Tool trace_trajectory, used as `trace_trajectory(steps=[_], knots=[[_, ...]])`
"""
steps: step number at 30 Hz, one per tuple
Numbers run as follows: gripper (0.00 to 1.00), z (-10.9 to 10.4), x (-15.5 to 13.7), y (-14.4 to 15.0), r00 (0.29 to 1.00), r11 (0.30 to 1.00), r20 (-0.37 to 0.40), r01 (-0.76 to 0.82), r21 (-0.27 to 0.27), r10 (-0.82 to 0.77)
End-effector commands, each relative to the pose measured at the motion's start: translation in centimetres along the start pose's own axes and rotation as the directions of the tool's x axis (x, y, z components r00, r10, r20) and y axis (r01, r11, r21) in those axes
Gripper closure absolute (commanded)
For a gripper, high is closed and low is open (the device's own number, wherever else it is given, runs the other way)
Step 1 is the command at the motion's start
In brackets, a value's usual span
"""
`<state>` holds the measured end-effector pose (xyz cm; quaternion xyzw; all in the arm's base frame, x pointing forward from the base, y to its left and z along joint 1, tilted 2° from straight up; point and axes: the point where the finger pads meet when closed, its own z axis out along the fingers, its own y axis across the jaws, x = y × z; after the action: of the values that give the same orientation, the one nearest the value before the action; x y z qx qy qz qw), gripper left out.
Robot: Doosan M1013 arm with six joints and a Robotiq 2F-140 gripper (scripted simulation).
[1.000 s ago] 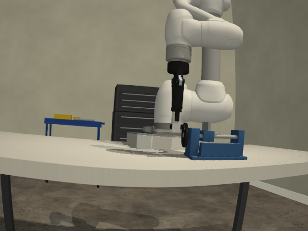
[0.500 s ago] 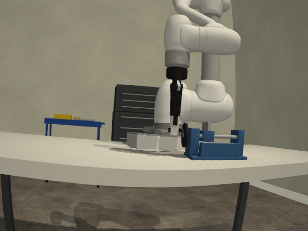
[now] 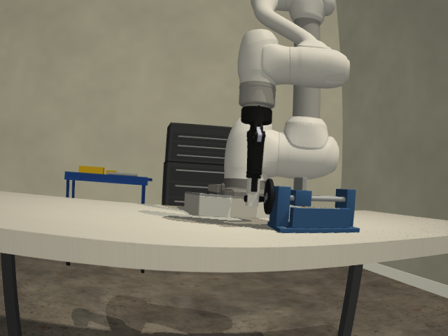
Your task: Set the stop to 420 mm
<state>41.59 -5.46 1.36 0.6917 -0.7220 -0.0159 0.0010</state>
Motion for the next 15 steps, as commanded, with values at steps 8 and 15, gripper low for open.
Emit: trace_trajectory(steps=[8,15], knots=[[0.96,1.3,0.1,-0.7,1.0,1.0,0.003,-0.004,-0.002,0.004],[0.96,1.8,0.1,-1.6,1.0,1.0,0.003,-0.004,-0.002,0.004]])
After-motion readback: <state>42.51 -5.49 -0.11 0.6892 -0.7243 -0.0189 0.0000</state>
